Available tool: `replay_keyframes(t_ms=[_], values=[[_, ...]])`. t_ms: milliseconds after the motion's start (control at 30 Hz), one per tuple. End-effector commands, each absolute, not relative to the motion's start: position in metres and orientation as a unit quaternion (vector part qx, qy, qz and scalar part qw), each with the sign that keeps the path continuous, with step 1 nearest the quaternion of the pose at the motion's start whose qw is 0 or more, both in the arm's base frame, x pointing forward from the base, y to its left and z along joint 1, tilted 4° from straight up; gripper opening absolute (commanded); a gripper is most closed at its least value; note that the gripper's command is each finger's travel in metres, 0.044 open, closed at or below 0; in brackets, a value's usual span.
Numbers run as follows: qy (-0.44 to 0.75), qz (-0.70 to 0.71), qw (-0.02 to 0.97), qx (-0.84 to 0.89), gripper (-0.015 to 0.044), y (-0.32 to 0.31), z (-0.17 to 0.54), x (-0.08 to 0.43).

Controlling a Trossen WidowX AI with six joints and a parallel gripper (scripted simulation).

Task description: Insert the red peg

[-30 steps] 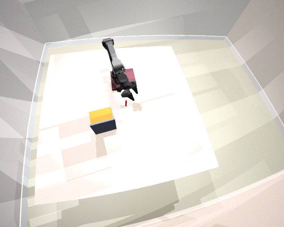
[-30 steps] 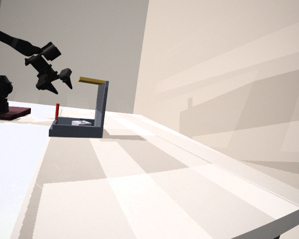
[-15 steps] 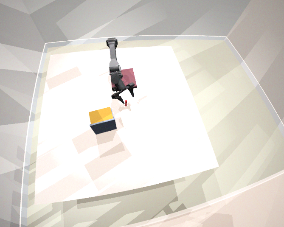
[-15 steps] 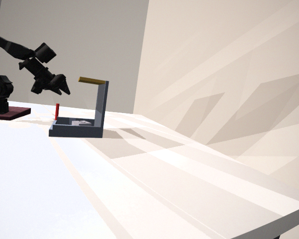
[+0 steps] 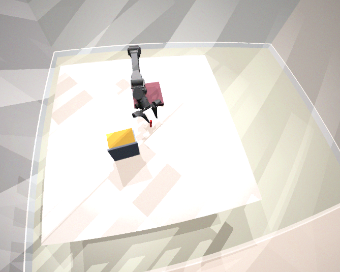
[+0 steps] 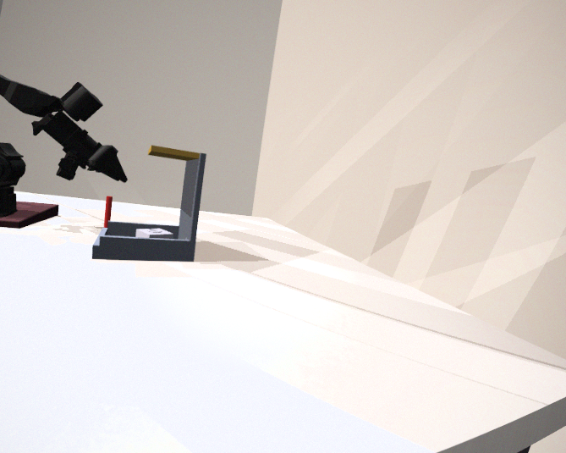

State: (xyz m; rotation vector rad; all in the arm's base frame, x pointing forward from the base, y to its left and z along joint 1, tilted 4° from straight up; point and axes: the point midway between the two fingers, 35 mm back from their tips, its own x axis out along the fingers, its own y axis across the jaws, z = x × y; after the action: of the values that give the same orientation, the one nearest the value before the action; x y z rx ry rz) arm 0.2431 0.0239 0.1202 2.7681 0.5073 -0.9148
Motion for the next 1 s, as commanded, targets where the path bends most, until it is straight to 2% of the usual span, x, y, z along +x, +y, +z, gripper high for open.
replay_keyframes(t_ms=[0,967], values=[[0.169,-0.310,0.088,0.931,0.0220,0.026,0.117,0.242],[0.169,-0.310,0.089,0.931,0.0220,0.022,0.082,0.247]])
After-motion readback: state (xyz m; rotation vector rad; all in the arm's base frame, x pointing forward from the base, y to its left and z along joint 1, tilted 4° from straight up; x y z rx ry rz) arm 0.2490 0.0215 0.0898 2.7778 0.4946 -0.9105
